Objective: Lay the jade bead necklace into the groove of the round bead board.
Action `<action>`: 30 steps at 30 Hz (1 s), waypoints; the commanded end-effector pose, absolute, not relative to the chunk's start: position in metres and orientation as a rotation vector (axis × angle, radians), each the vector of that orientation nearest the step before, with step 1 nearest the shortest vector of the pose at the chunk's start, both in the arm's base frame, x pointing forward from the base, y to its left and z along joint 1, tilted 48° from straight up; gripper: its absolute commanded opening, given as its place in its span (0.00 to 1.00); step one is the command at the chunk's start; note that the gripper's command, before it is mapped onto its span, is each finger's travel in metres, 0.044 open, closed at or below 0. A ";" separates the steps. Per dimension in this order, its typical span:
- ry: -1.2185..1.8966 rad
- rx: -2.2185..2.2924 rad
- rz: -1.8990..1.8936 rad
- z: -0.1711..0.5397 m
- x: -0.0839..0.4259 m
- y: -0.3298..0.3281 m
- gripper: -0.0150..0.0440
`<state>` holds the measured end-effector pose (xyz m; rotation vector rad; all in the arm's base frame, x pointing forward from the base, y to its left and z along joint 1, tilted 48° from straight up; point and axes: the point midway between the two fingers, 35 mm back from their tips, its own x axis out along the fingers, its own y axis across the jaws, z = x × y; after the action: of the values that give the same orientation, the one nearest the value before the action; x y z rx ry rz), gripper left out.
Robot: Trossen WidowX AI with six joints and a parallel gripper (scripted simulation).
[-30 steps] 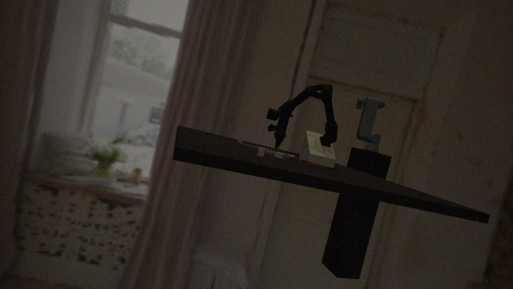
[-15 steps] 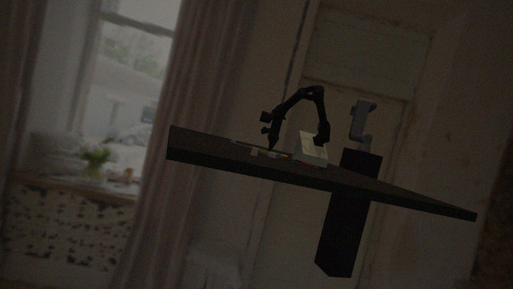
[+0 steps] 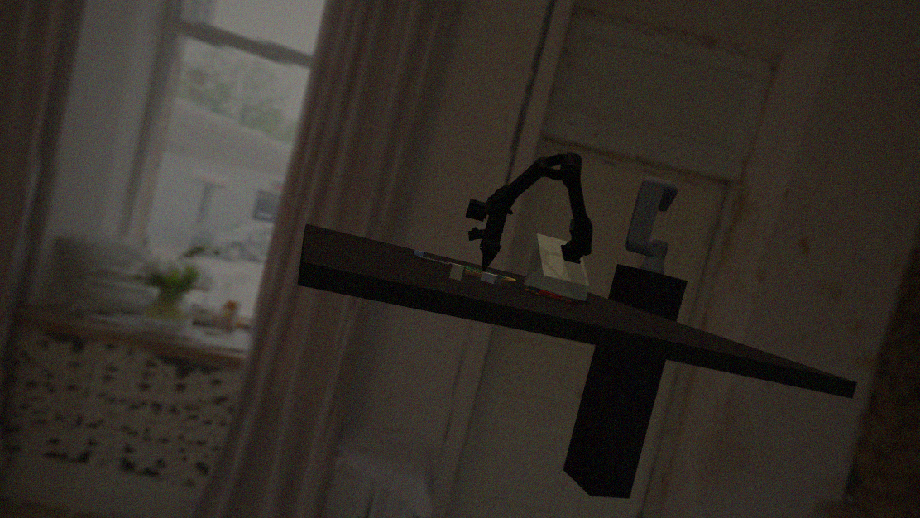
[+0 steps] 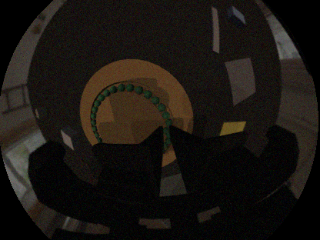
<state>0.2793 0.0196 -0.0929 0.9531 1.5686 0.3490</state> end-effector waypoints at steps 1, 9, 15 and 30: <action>1.568 0.953 0.349 -0.093 0.279 0.019 0.25; 1.568 0.953 0.349 -0.093 0.279 0.019 0.25; 1.568 0.953 0.349 -0.093 0.279 0.019 0.25; 1.574 0.964 0.346 -0.094 0.276 0.011 0.25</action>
<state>0.2765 0.0121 -0.0914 0.9692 1.5700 0.3443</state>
